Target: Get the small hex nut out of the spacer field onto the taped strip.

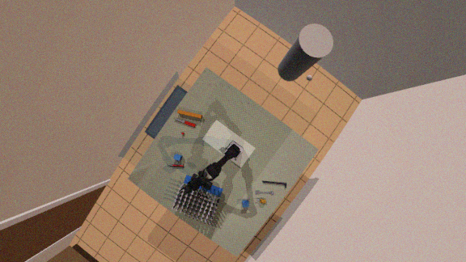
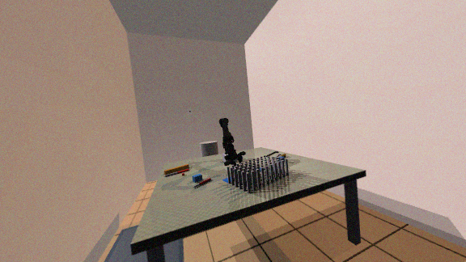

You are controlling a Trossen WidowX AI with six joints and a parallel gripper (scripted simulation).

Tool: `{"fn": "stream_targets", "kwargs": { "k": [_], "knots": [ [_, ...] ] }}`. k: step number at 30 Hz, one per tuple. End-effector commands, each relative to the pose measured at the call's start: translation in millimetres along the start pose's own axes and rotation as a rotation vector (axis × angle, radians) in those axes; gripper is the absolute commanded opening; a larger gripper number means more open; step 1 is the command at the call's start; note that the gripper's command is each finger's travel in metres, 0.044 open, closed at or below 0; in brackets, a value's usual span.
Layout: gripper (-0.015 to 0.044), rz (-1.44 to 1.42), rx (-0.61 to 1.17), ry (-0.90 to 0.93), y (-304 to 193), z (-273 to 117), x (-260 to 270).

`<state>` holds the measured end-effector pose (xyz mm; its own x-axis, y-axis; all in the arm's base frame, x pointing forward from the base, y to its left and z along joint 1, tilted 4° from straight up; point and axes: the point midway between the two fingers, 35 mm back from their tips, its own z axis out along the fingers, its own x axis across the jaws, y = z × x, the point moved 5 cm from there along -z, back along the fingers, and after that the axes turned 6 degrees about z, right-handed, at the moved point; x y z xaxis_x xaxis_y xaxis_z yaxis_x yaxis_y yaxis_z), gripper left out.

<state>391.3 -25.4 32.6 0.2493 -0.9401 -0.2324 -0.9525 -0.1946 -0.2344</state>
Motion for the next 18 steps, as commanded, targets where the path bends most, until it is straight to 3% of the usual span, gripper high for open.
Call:
{"fn": "stream_targets", "kwargs": {
  "k": [1,18],
  "knots": [
    [0.0000,0.002,0.008,0.005,-5.2,-1.6,0.4],
    [0.0000,0.002,0.009,0.005,-14.1,0.9,-0.4]
  ]
}}
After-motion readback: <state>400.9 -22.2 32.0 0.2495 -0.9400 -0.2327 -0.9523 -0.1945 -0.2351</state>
